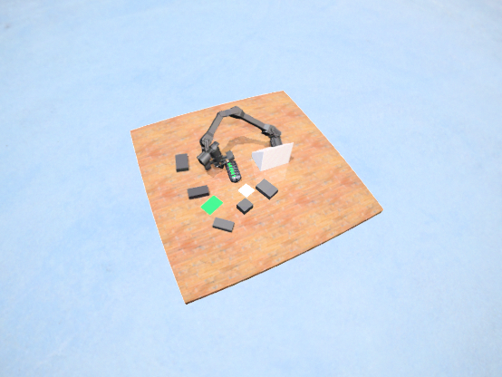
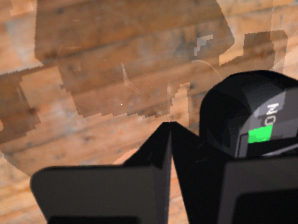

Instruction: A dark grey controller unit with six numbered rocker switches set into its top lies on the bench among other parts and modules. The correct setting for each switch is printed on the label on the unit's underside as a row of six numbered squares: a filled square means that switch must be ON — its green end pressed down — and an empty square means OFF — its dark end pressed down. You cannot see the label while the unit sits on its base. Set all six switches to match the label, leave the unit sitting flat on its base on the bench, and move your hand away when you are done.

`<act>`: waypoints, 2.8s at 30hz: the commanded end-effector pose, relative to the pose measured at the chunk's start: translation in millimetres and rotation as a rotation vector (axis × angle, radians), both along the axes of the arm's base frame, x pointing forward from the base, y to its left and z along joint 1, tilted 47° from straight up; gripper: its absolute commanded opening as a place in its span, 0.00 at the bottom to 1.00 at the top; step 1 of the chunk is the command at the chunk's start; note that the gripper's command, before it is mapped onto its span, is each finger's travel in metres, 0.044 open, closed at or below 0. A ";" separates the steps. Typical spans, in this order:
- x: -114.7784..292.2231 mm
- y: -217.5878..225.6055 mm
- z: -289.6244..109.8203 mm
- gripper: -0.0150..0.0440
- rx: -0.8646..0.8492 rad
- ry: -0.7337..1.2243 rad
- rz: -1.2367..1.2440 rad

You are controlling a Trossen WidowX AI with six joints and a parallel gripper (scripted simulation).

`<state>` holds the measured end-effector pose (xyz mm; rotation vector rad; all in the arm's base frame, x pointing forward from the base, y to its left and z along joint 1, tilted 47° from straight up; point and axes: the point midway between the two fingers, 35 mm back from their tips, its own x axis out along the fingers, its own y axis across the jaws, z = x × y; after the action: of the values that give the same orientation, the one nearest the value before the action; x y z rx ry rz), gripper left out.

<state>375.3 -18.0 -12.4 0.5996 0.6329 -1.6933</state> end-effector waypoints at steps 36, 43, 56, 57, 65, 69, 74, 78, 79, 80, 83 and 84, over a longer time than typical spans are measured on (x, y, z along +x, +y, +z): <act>-12.5 -6.9 -6.8 0.25 -0.004 0.006 0.000; -17.4 -6.8 -7.5 0.25 -0.004 0.007 0.000; -32.7 -6.9 -9.4 0.25 -0.004 0.008 0.000; -33.9 -6.9 -9.5 0.25 -0.004 0.008 0.000; -43.8 -7.2 -10.7 0.25 -0.004 0.008 0.000; -48.8 -7.4 -11.2 0.25 -0.004 0.009 0.000; -55.2 -7.8 -11.9 0.25 -0.004 0.009 0.000; -60.4 -8.1 -12.5 0.25 -0.004 0.009 0.000; -61.7 -8.2 -12.7 0.25 -0.004 0.009 0.000; -63.0 -8.2 -12.8 0.25 -0.004 0.009 0.000; -67.0 -8.5 -13.2 0.25 -0.004 0.010 0.000; -68.3 -8.6 -13.3 0.25 -0.004 0.010 0.000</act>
<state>315.7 -25.5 -22.7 0.5966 0.6277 -1.6866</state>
